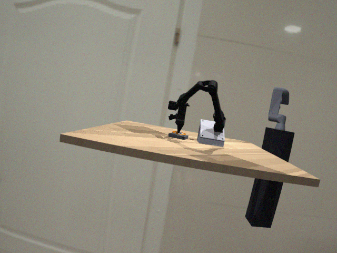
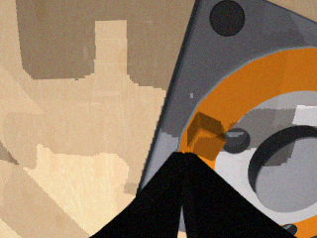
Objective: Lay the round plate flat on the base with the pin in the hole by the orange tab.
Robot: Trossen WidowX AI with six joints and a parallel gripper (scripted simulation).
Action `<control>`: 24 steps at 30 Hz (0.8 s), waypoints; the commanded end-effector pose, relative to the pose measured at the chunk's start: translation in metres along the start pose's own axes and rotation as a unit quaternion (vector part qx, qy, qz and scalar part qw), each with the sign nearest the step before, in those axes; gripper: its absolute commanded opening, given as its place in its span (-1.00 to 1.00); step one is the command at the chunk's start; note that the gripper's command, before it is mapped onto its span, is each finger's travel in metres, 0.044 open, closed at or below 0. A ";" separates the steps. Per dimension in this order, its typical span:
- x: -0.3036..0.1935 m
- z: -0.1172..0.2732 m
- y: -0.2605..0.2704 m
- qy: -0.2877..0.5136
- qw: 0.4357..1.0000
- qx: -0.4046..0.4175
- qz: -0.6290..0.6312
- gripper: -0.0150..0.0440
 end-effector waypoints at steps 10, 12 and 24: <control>0.017 0.000 -0.002 -0.001 1.000 0.002 -0.001 -0.49; 0.020 0.000 -0.003 -0.001 1.000 0.002 -0.001 -0.49; 0.033 0.003 -0.010 -0.002 1.000 0.001 -0.001 -0.49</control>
Point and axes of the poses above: the point midway between the two fingers, 35 mm back from their tips, its own z axis back along the fingers, its own y axis across the jaws, x = y × z, the point moved 10 cm from there along z, back along the fingers, and after that the axes turned 10 degrees about -z, right-handed, at the moved point
